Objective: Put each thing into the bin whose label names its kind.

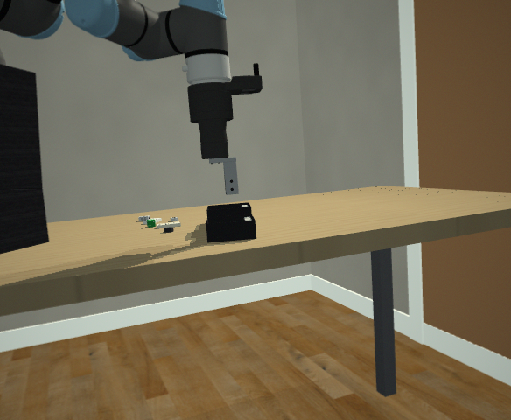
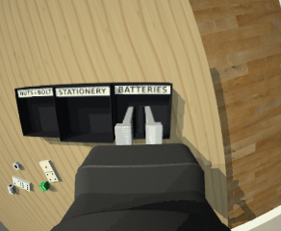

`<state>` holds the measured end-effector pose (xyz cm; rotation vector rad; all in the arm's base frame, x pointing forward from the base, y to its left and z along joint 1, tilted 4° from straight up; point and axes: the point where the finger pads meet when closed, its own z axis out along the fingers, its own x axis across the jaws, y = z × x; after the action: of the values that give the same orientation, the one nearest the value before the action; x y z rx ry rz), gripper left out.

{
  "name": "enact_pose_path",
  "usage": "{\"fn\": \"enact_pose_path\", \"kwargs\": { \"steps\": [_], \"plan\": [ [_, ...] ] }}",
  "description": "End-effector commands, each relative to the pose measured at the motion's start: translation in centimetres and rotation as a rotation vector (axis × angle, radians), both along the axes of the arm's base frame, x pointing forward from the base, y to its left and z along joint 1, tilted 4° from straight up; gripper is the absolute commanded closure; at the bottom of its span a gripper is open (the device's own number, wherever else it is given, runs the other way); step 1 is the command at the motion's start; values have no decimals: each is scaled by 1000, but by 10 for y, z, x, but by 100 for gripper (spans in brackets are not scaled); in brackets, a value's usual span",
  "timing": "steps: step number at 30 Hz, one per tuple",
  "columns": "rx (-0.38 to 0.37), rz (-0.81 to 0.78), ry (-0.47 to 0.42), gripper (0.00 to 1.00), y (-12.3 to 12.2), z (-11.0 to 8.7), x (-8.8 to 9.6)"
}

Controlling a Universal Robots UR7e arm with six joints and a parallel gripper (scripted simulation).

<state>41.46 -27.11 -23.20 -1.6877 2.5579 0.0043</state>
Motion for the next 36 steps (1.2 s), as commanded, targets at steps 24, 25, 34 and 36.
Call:
{"fn": "enact_pose_path", "kwargs": {
  "steps": [24,25,34,36],
  "plan": [
    [0,4,-1,69,74,7,33],
    [-1,4,-1,69,74,3,34],
    [-1,4,-2,69,75,-18,35],
    [-1,4,-2,69,75,-21,35]
  ]
}}
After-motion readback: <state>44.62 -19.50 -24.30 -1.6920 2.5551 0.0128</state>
